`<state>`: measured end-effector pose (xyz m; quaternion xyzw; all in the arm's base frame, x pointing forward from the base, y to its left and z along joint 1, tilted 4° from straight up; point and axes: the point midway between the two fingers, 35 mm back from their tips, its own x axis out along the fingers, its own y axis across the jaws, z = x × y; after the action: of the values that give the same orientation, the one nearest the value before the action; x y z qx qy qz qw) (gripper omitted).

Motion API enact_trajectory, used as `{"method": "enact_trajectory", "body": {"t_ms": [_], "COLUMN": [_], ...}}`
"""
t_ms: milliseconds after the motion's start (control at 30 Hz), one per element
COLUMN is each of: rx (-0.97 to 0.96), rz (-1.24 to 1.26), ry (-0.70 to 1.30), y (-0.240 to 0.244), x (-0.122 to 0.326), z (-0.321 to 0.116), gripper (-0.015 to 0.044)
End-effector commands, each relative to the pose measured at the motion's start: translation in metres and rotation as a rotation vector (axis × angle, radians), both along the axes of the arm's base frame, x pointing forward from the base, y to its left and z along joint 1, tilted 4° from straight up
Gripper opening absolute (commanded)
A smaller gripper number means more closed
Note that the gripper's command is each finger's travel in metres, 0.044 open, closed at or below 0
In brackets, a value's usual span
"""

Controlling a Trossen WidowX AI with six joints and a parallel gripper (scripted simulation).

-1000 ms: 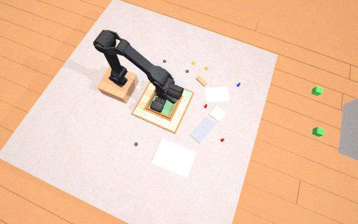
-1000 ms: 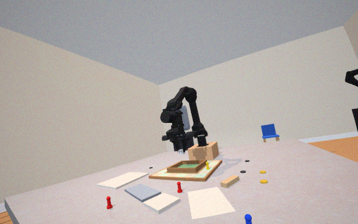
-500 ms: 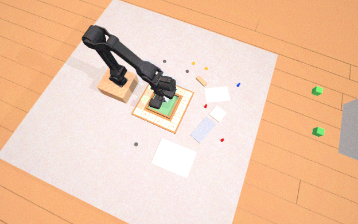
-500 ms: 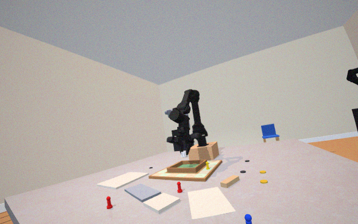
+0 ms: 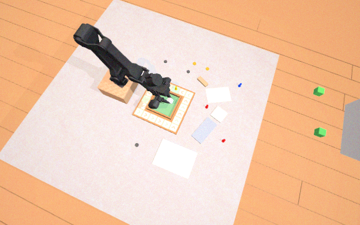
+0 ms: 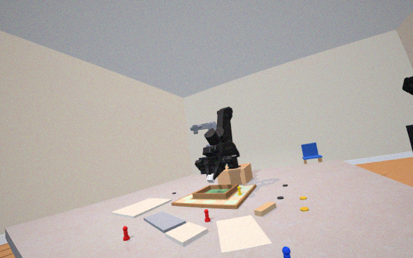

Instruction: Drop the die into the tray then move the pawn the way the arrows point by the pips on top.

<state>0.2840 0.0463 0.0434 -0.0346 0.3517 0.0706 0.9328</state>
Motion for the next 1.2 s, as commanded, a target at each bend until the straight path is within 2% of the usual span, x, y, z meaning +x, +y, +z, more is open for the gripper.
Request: {"method": "enact_trajectory", "body": {"t_ms": [0,400,933,1167], "rx": [0.004,0.004,0.005,0.005], "rz": [0.003,0.003,0.007,0.007], "ry": [-0.083,-0.081,-0.083,-0.083], "y": [-0.001,-0.005,-0.005,-0.005], "x": [-0.002,-0.039,-0.041,-0.041], "z": [0.001,0.040,0.040,0.040], "gripper": [0.0000,0.0000,0.0000,0.0184]}}
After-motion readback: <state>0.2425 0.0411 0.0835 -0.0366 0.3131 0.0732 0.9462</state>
